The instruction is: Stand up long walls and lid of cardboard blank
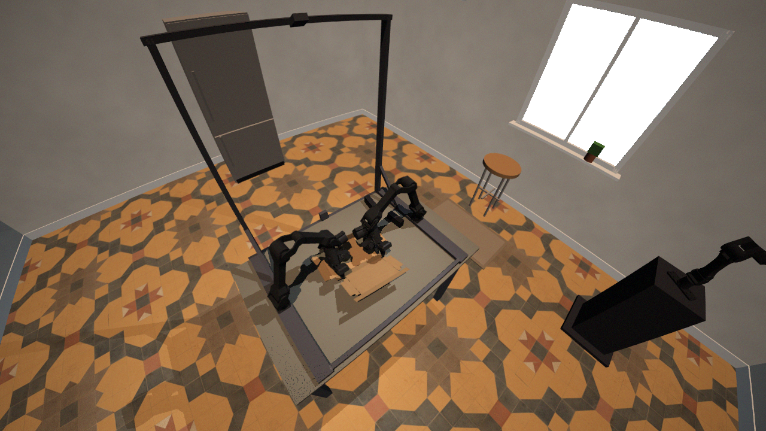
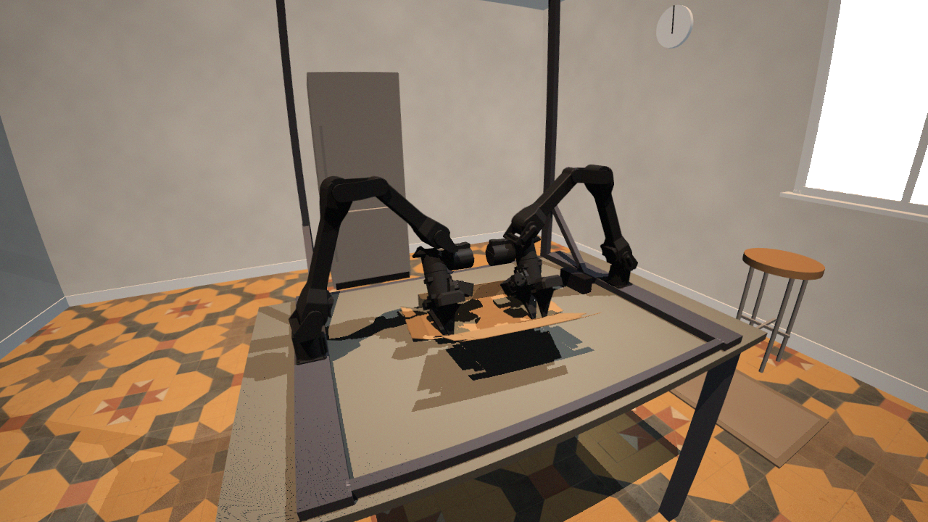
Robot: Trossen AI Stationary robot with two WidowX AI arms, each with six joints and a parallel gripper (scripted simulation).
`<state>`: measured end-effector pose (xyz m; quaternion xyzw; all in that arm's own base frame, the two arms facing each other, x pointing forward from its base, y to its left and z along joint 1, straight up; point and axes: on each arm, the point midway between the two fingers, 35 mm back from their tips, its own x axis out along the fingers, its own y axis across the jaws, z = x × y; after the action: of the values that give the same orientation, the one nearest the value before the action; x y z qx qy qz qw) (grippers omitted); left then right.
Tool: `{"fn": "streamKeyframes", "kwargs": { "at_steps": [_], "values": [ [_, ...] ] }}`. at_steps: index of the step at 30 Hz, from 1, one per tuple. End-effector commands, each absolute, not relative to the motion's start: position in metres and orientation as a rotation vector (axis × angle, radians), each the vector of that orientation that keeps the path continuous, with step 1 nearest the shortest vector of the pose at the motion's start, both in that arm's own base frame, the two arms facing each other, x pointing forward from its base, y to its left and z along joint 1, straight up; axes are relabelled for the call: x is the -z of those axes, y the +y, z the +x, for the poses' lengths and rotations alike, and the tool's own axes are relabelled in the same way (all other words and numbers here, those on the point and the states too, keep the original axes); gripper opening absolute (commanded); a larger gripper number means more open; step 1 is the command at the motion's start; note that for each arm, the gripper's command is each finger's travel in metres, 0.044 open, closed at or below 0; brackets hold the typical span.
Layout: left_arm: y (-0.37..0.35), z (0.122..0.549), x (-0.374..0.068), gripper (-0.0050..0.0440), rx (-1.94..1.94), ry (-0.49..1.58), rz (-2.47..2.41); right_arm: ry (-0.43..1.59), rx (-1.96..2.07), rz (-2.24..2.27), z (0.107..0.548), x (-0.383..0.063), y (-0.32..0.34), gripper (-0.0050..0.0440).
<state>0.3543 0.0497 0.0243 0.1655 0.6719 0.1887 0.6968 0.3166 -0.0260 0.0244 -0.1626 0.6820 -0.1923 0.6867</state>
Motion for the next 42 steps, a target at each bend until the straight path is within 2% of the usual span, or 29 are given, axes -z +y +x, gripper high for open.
{"fn": "streamKeyframes", "kwargs": {
  "at_steps": [1,20,22,42],
  "values": [
    [0.03,0.355,-0.013,0.0227,-0.374,1.514,0.345,1.529,0.387,-0.34,0.322,-0.017,-0.007,0.0226],
    [0.025,0.352,-0.012,0.0227,-0.427,1.481,0.388,1.55,0.446,-0.388,0.325,-0.015,0.001,0.0226],
    [0.034,0.351,-0.016,0.0275,-0.454,1.476,0.404,1.551,0.466,-0.401,0.325,-0.018,-0.006,0.0274],
    [0.034,0.352,-0.021,0.0277,-0.454,1.476,0.403,1.552,0.465,-0.402,0.325,-0.024,-0.006,0.0276]
  ]
}}
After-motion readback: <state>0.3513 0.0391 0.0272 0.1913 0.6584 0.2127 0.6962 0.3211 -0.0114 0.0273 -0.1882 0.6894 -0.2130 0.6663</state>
